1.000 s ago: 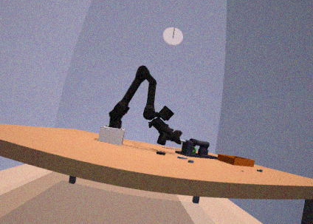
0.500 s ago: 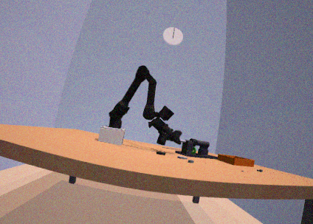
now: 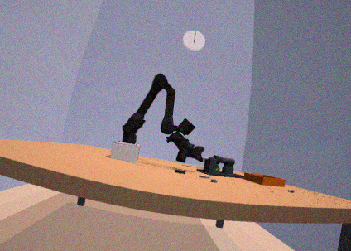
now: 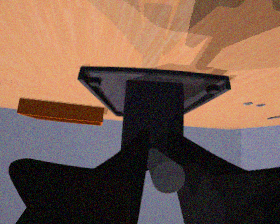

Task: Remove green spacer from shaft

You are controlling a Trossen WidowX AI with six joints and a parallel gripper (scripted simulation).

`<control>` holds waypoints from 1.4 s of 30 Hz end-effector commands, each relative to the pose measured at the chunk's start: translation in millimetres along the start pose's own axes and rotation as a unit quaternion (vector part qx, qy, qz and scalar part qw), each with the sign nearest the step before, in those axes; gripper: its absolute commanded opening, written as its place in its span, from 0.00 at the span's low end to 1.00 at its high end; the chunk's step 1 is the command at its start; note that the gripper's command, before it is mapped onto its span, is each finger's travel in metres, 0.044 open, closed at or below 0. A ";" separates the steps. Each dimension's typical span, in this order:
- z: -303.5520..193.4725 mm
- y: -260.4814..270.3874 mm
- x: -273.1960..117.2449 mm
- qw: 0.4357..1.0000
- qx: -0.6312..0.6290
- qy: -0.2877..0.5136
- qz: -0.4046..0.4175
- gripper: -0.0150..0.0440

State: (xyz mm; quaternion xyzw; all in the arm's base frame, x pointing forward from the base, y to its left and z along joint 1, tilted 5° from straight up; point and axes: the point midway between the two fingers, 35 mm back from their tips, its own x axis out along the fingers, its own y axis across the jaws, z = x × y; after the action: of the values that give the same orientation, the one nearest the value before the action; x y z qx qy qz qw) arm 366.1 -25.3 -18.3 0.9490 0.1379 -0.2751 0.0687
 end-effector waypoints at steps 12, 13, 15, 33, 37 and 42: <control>-5.1 0.6 5.8 1.000 -0.001 0.002 0.000 0.25; -5.3 0.6 6.2 1.000 -0.001 0.002 0.000 0.25; -5.7 0.7 6.8 1.000 -0.001 0.002 0.000 0.25; -9.6 0.7 13.0 1.000 -0.001 0.002 0.000 0.25; -10.5 0.7 14.4 1.000 -0.001 0.002 0.000 0.25; -11.5 0.7 16.1 1.000 -0.001 0.002 0.000 0.25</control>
State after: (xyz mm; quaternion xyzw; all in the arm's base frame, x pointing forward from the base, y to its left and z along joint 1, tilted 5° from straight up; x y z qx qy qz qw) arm 381.2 -20.5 -18.8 0.9488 0.1379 -0.2756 0.0692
